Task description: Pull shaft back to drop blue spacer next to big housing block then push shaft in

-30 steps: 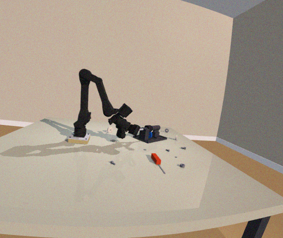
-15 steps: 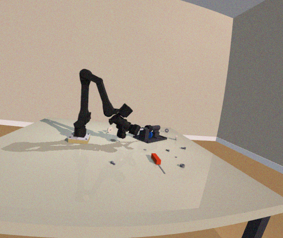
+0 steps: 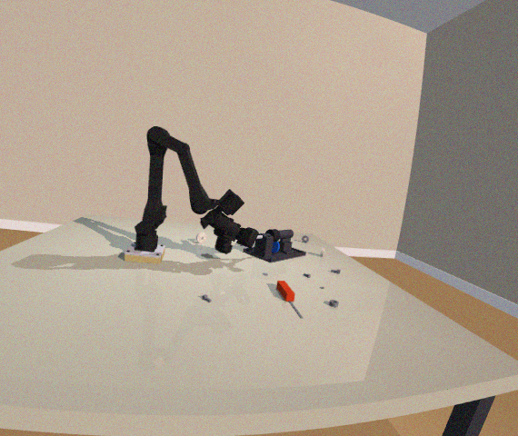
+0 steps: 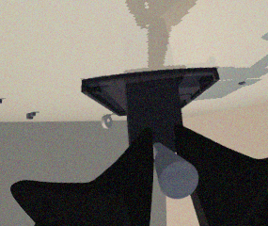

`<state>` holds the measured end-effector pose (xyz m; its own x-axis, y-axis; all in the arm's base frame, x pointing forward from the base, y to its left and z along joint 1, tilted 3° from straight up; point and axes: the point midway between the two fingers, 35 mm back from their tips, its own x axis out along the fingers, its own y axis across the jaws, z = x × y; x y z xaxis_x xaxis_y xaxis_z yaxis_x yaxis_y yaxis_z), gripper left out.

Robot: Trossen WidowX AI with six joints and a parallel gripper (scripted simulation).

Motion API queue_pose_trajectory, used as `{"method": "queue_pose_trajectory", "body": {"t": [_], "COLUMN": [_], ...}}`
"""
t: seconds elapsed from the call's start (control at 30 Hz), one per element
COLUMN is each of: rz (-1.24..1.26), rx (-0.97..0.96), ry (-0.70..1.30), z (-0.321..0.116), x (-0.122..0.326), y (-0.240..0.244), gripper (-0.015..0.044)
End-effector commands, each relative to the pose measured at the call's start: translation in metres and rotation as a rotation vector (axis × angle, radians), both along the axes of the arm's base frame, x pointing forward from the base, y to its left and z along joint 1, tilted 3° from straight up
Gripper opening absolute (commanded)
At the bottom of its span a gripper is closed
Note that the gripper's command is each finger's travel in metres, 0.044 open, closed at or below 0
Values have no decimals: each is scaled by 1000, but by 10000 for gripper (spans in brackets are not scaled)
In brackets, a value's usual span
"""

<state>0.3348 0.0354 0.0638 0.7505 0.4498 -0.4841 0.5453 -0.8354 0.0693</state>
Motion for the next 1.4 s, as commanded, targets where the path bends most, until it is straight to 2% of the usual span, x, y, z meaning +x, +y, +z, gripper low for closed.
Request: {"method": "queue_pose_trajectory", "body": {"t": [0.0, 1.37], "rz": [1, 1], "rx": [5, 6], "ry": [4, 3], "z": [0, 0], "x": [1, 14], "y": [2, 10], "gripper": [0, 0]}}
